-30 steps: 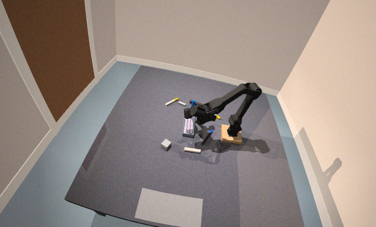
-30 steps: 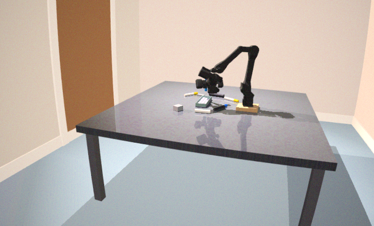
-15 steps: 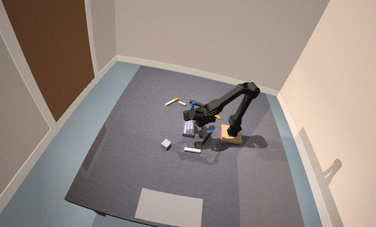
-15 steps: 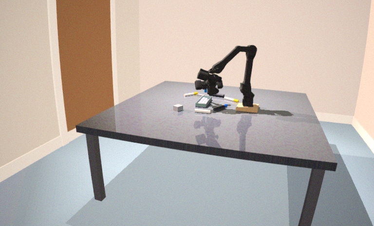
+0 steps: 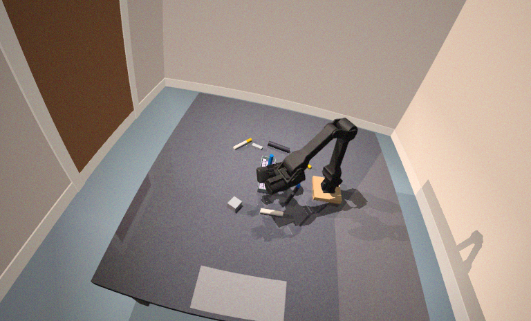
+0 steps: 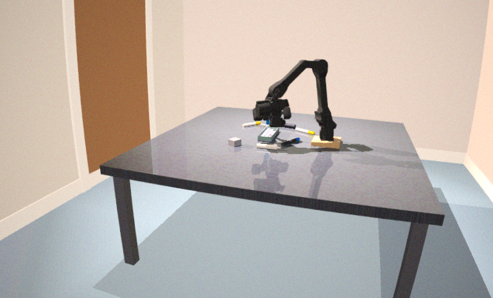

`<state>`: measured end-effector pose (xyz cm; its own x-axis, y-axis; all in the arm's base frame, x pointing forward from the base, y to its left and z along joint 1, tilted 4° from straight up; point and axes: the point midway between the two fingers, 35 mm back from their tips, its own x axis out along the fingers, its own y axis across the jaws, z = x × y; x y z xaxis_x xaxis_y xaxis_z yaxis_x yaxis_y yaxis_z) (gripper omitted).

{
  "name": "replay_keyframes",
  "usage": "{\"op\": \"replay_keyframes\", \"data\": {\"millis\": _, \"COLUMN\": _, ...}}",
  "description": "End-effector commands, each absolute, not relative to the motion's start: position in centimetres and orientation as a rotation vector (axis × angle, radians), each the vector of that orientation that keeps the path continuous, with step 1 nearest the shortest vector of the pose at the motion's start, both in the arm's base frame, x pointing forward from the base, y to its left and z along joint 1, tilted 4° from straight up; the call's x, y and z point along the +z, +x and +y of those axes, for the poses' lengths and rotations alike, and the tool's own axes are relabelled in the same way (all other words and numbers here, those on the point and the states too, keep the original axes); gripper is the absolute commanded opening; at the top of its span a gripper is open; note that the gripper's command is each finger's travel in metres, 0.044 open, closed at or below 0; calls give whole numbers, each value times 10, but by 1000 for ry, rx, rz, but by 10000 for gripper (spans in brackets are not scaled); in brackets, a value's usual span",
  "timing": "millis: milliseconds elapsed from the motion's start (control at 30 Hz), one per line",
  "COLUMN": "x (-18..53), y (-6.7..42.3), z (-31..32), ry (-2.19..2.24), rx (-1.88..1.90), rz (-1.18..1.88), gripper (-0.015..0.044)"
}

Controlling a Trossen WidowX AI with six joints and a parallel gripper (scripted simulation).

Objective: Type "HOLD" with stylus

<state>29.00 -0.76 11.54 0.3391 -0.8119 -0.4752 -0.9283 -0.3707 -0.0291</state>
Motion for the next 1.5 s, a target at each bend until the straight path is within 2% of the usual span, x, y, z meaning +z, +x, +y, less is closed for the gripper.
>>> {"op": "replay_keyframes", "data": {"millis": 0, "x": 119, "y": 292, "z": 8, "ry": -2319, "rx": 536, "rz": 1552, "gripper": 0}}
{"op": "replay_keyframes", "data": {"millis": 167, "x": 122, "y": 292, "z": 28, "ry": -2334, "rx": 510, "rz": 1556, "gripper": 0}}
{"op": "replay_keyframes", "data": {"millis": 533, "x": 103, "y": 293, "z": 28, "ry": -2335, "rx": 511, "rz": 1553, "gripper": 0}}
{"op": "replay_keyframes", "data": {"millis": 633, "x": 100, "y": 293, "z": 28, "ry": -2335, "rx": 511, "rz": 1553, "gripper": 79}}
{"op": "replay_keyframes", "data": {"millis": 667, "x": 100, "y": 293, "z": 28, "ry": -2335, "rx": 511, "rz": 1553, "gripper": 81}}
{"op": "replay_keyframes", "data": {"millis": 1467, "x": 85, "y": 294, "z": 27, "ry": -2335, "rx": 511, "rz": 1553, "gripper": 81}}
